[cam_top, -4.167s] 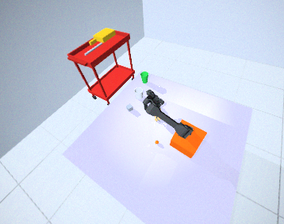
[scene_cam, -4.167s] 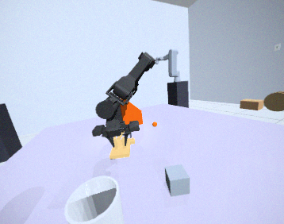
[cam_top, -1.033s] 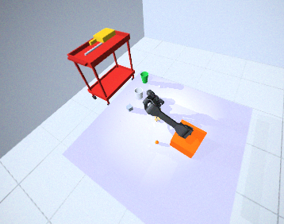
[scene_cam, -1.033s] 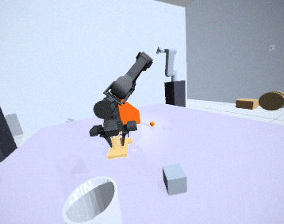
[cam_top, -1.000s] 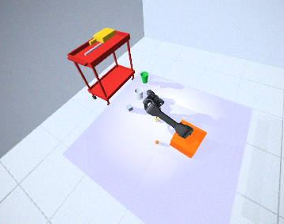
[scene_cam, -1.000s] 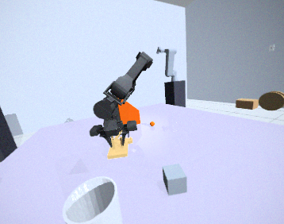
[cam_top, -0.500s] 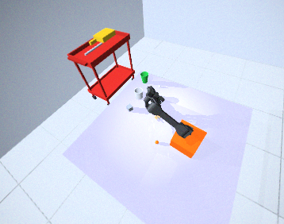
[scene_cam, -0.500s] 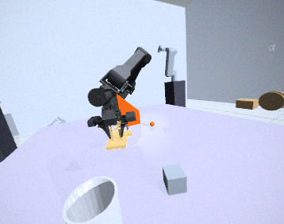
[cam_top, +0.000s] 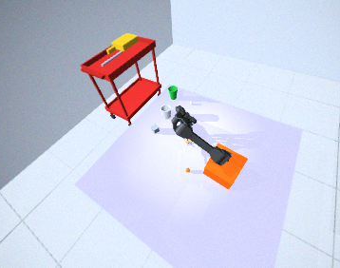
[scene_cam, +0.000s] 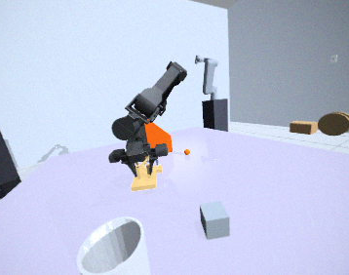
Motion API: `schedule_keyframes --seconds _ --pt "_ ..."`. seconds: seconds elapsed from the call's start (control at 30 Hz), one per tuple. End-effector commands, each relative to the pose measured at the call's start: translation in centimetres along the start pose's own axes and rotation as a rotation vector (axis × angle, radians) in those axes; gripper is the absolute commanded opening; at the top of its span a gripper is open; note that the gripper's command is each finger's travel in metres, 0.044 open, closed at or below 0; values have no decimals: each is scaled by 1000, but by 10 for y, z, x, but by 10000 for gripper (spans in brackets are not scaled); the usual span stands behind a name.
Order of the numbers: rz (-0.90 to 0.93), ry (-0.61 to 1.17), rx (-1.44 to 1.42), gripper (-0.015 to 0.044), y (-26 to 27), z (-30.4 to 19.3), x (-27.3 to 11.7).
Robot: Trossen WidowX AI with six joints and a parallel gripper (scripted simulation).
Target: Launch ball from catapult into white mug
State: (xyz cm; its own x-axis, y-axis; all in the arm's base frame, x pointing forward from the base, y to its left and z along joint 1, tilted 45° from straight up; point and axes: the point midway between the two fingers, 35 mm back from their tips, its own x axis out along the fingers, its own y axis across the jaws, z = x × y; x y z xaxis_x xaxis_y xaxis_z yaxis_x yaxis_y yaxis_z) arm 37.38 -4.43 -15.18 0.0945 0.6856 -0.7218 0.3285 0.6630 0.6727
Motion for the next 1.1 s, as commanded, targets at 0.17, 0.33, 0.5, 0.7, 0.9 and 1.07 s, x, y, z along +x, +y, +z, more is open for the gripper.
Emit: schedule_keyframes --seconds 0.17,0.33,0.5,0.7,0.9,1.07 --pt "7 -3 13 0 0 0 13" --pt "2 1 2 0 0 0 16" --pt "2 1 2 0 0 0 16" --pt "2 1 2 158 0 0 16" --pt "2 1 2 315 0 0 16" --pt "-1 -1 3 440 0 2 -7"
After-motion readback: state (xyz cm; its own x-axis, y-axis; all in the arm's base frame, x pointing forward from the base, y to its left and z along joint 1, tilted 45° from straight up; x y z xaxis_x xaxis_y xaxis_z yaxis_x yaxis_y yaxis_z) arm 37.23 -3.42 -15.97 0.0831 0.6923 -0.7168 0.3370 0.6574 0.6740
